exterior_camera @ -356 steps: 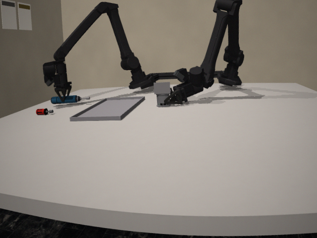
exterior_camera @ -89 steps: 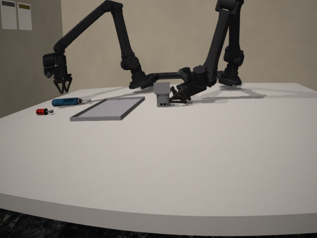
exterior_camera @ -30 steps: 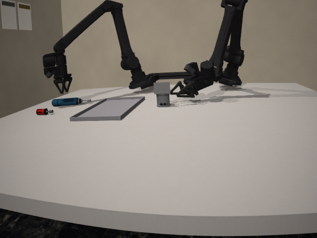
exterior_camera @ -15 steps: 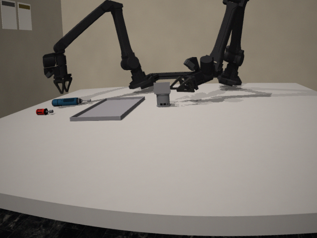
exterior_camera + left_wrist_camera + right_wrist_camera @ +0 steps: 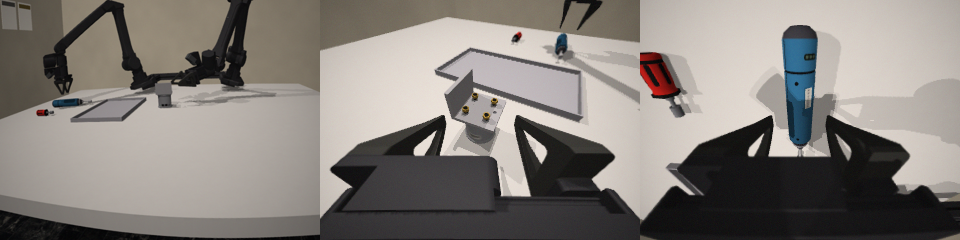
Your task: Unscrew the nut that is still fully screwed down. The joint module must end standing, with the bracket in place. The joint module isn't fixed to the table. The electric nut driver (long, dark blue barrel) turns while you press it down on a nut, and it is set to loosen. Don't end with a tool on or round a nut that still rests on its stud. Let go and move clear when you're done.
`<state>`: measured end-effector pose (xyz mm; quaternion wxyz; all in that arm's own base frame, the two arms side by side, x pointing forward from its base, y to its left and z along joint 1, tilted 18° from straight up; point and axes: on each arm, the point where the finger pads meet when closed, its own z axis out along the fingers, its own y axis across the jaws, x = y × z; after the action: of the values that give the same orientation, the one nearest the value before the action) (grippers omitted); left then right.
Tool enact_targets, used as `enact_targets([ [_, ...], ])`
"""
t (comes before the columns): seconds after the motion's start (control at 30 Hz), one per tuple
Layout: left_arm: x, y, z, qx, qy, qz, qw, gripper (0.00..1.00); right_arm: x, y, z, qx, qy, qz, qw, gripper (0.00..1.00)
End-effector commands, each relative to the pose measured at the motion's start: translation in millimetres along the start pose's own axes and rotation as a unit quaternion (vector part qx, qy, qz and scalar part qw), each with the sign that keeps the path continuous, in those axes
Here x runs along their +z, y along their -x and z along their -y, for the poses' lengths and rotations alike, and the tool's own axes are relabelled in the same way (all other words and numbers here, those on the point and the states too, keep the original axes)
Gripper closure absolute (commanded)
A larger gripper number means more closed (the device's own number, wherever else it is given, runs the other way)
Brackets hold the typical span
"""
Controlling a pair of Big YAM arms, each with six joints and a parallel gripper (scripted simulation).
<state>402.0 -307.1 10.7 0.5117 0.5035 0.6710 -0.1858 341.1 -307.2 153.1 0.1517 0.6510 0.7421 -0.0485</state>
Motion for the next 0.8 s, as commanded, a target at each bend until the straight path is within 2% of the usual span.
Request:
enact_targets([
  [0.0,-1.8,18.4,3.5,0.000,-0.003,0.007,1.000,0.14,-11.9,10.0,-8.5,0.001,0.010,0.011,1.000,0.35],
  [0.27,-6.7,38.9,1.6,0.001,-0.002,0.009,1.000,0.14,-11.9,10.0,-8.5,0.001,0.010,0.011,1.000,0.35],
  [0.33,-4.0,36.9,-5.8,0.006,0.005,0.012,1.000,0.14,-11.9,10.0,-8.5,0.001,0.010,0.011,1.000,0.35],
  [0.43,-6.0,28.2,0.2,-0.004,-0.001,0.000,1.000,0.14,-11.9,10.0,-8.5,0.001,0.010,0.011,1.000,0.35],
  [0.47,-7.0,42.1,0.4,0.001,-0.001,0.010,1.000,0.14,-11.9,10.0,-8.5,0.001,0.010,0.011,1.000,0.35],
  [0.77,-7.5,78.0,-9.7,0.007,0.006,0.023,1.000,0.14,-11.9,10.0,-8.5,0.001,0.010,0.011,1.000,0.35],
])
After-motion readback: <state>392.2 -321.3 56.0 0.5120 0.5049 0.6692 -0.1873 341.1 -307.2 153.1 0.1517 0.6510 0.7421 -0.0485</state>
